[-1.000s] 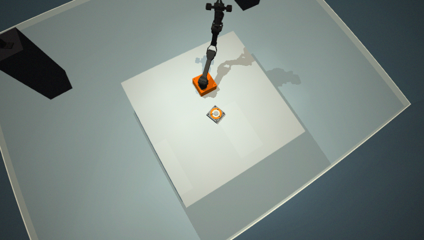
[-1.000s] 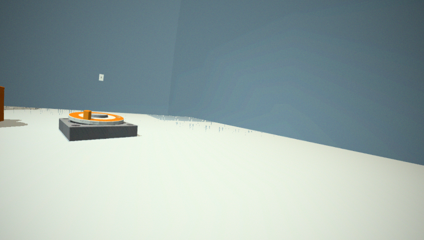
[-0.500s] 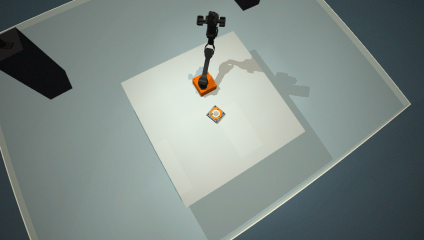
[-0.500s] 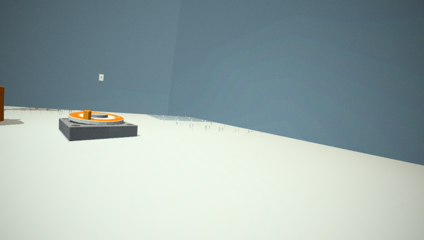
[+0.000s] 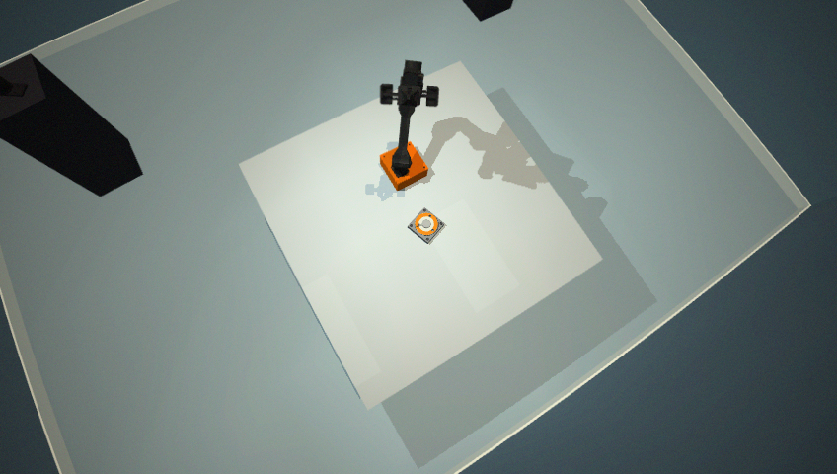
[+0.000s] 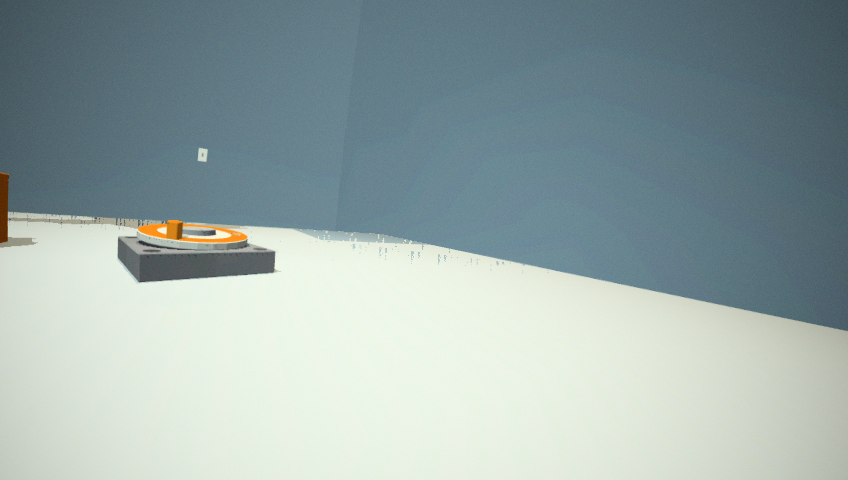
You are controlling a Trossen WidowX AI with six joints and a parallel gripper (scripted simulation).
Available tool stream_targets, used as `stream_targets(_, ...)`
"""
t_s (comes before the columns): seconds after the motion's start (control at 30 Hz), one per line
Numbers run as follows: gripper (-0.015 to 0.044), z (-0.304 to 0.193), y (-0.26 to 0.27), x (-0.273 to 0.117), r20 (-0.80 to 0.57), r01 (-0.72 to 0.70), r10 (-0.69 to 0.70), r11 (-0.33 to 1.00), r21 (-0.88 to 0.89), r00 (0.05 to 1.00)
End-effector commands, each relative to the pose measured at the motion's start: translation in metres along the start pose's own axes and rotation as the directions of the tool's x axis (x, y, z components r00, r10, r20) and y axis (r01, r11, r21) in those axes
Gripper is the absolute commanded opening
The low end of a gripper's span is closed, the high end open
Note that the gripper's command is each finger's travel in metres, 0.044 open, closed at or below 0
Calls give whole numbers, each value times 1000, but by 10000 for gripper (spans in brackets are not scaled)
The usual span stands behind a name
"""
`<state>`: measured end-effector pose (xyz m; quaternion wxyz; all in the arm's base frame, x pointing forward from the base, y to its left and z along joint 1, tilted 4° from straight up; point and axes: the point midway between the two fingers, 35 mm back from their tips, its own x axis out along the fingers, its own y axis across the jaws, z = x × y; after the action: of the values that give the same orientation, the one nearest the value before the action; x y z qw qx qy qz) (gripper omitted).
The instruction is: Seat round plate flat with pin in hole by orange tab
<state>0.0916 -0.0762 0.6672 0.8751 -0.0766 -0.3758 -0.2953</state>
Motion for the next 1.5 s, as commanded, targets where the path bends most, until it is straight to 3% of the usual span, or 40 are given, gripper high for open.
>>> stream_targets(0.0, 0, -71, 3, 23, -172, -19, 13, 999, -33, 985)
stream_targets(0.37, 0, -234, 20, 29, -572, -124, 69, 991, -58, 817)
stream_targets(0.63, 0, -353, 45, -14, -832, -229, 125, 973, -2, 541)
stream_targets(0.83, 0, -440, 55, -69, -958, -313, 125, 949, 40, 257)
stream_targets(0.9, 0, -457, 57, -84, -974, -330, 122, 942, 54, 189)
stream_targets(1.13, 0, -531, 61, -182, -975, -407, 82, 899, 162, -208)
stream_targets(1.2, 0, -539, 61, -199, -960, -414, 72, 891, 184, -271)
stream_targets(1.37, 0, -564, 56, -287, -825, -427, 7, 853, 299, -566)
stream_targets(1.47, 0, -566, 52, -323, -739, -418, -27, 839, 350, -673)
